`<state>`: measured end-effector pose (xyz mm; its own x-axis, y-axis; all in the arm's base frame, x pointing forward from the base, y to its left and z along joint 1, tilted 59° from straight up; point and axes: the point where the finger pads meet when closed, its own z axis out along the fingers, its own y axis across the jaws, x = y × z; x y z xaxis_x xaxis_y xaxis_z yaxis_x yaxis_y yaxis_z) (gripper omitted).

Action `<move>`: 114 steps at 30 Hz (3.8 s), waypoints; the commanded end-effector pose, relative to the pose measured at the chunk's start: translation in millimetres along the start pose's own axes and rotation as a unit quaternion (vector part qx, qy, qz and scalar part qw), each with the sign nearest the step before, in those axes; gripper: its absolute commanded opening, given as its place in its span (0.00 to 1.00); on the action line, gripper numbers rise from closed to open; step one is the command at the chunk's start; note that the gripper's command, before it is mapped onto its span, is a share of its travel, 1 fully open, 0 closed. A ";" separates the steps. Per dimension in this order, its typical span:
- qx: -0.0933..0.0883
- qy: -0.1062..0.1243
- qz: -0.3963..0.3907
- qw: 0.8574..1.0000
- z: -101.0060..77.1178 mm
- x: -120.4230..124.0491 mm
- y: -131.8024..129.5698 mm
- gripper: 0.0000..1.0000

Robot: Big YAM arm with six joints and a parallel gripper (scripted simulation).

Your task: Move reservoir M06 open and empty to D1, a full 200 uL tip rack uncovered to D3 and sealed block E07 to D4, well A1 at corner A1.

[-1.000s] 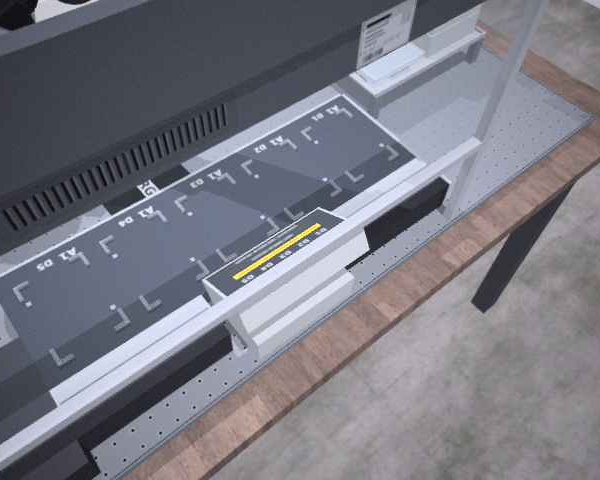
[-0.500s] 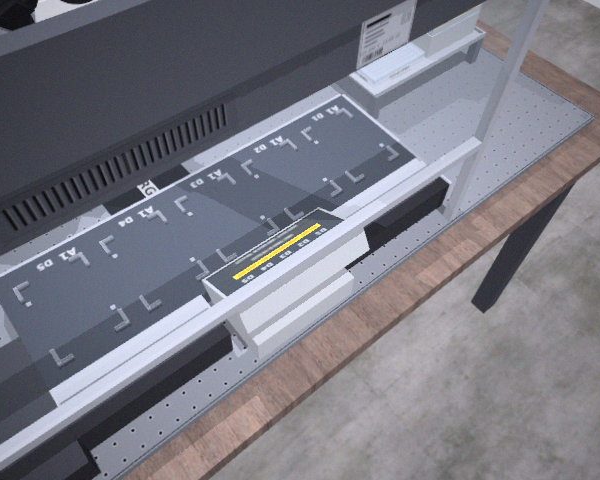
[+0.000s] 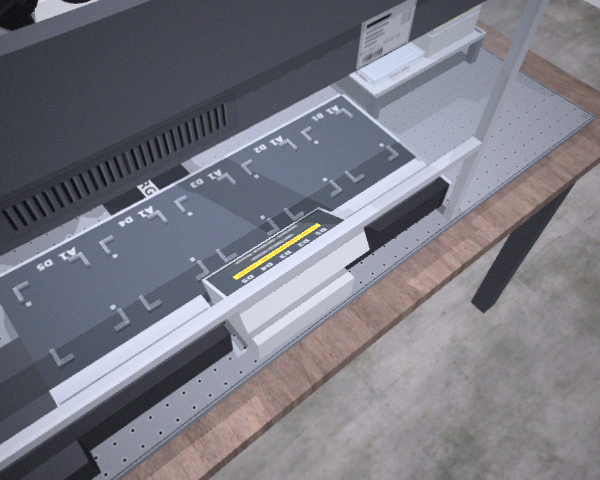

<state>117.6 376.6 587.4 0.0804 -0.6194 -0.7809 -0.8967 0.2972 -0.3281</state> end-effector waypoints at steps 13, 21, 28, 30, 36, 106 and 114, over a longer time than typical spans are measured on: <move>0.006 -0.031 0.014 0.999 -27.4 -12.4 -10.8 1.00; 0.006 -0.031 0.014 0.999 -27.4 -12.4 -10.8 1.00; 0.002 -0.035 0.018 0.999 -30.6 -7.1 2.9 1.00; 0.001 -0.034 0.019 0.999 -30.0 -6.9 12.6 1.00; -0.001 -0.028 0.018 0.999 -20.0 -11.9 41.0 1.00; -0.007 -0.019 0.016 1.000 -21.1 -14.1 194.7 1.00; -0.004 -0.020 0.019 1.000 -17.9 -13.8 207.2 1.00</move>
<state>-73.8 440.2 523.3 0.0825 -0.6107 -0.7876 -0.8935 0.3046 -0.3299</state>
